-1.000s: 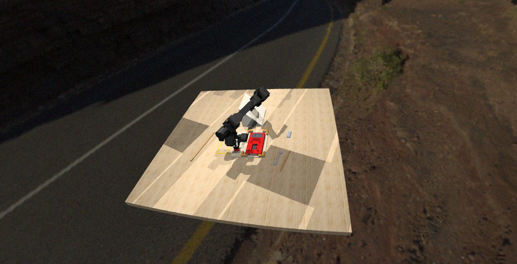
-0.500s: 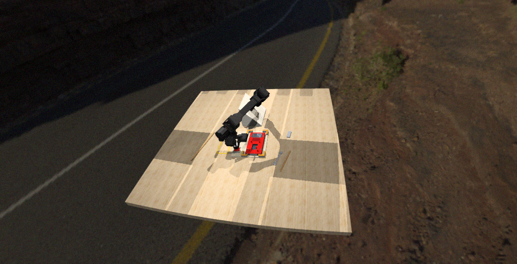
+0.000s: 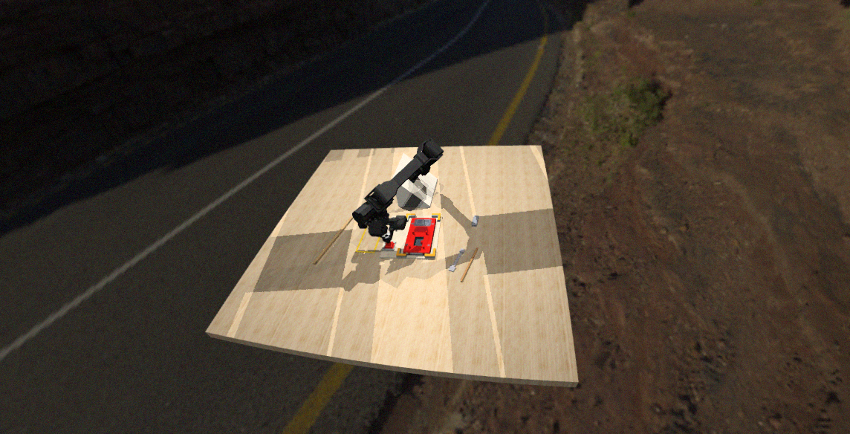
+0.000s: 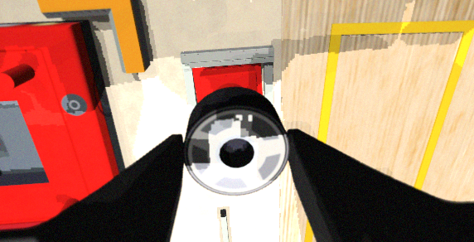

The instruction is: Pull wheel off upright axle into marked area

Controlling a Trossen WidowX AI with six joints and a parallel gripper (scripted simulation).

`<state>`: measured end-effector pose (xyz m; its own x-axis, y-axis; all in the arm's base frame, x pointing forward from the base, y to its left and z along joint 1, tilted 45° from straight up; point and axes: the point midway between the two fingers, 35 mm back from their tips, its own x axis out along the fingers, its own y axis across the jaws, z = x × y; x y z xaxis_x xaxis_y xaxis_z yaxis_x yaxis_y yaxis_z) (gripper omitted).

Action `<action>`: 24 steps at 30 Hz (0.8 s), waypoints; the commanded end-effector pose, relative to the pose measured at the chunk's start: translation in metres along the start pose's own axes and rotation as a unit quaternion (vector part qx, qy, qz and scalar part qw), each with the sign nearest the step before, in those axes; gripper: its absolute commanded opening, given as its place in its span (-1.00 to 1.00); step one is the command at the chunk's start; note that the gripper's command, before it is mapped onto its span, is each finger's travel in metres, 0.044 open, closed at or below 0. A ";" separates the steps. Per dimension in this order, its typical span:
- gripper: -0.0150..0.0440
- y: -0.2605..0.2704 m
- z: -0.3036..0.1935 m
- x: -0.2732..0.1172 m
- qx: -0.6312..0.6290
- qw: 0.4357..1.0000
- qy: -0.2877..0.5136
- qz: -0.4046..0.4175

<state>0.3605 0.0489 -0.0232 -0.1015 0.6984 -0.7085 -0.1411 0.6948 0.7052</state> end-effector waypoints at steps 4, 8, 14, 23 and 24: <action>-0.49 0.000 0.000 -0.005 -0.001 1.000 -0.002 -0.001; -0.49 0.000 0.000 -0.006 -0.001 1.000 -0.002 -0.001; -0.49 0.000 0.000 -0.008 -0.001 1.000 -0.002 -0.001; -0.49 0.000 0.000 -0.011 -0.001 1.000 -0.002 -0.001; -0.49 0.000 0.000 -0.012 -0.001 1.000 -0.002 -0.001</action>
<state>0.3619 0.0415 -0.0160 -0.0949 0.6999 -0.7080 -0.1390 0.6949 0.7056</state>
